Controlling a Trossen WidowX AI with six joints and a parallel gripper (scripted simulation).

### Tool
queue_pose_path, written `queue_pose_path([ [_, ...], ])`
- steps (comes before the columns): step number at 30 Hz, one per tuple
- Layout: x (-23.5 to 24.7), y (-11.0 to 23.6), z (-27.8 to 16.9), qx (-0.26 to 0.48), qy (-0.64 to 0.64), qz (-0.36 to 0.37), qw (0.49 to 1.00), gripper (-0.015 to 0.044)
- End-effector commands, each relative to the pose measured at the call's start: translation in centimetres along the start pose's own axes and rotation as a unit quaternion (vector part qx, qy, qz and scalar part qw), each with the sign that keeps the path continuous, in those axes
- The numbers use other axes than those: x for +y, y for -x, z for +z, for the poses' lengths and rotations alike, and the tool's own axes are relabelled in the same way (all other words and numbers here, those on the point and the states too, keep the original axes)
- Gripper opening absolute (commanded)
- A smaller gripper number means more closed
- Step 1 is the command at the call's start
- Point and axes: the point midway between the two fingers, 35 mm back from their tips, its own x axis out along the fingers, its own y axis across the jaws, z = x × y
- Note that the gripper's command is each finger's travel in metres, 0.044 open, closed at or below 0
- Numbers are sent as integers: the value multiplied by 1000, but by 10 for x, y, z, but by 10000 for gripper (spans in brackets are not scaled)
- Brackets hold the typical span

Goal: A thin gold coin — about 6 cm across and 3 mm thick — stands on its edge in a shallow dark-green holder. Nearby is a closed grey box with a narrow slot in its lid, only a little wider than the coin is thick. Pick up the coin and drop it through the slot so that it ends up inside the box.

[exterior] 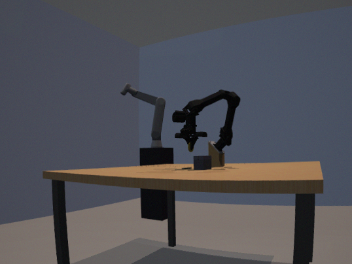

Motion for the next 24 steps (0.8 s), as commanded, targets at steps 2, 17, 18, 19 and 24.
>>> queue_pose_path([
  [2, 12, 1, 4, -1, -1, 1, 1000, 0],
  [17, 49, 1, 14, -1, 0, 4, 1000, 0],
  [18, 51, 1, 15, -1, 0, 4, 1000, 0],
  [19, 54, 0, 15, -1, 0, 4, 1000, 0],
  [24, 67, 0, 17, -1, 1, 6, 1000, 0],
])
